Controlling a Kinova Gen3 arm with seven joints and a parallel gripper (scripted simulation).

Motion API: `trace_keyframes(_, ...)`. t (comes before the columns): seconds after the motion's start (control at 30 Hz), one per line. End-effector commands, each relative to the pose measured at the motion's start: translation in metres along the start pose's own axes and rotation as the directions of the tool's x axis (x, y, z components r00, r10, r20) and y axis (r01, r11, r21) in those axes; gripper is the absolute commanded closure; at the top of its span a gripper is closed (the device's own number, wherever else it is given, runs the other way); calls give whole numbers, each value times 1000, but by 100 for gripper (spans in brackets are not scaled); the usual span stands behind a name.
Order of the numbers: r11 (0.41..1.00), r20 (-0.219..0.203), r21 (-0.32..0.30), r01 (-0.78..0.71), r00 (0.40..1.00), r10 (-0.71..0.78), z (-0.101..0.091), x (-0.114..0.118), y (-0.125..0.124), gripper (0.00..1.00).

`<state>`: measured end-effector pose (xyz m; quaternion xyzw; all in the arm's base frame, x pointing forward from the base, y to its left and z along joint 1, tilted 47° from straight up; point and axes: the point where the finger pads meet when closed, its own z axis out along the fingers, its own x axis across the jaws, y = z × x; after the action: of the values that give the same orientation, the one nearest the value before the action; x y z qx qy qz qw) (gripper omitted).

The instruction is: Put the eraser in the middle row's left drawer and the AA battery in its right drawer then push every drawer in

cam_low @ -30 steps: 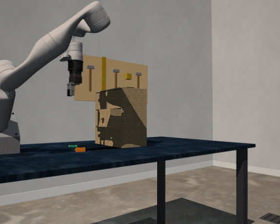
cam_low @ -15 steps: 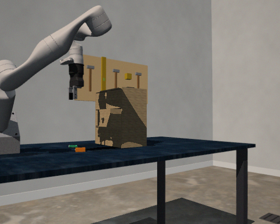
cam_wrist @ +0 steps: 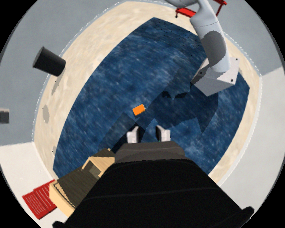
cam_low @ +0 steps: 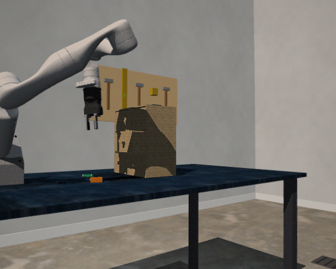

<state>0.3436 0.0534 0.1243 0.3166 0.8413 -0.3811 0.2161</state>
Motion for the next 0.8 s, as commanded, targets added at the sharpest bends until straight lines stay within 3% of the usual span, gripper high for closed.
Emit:
trace_keyframes(0.0,996,-2,12,92,996,-92,12,3,3,33)
trace_keyframes(0.2,923,2,15,384,923,-384,38,4,16,33)
trace_keyframes(0.43,733,-5,6,681,733,-681,68,12,32,33)
trace_keyframes(0.5,733,-5,6,681,733,-681,68,12,32,33)
trace_keyframes(0.77,447,-7,-26,894,447,-895,97,28,50,33)
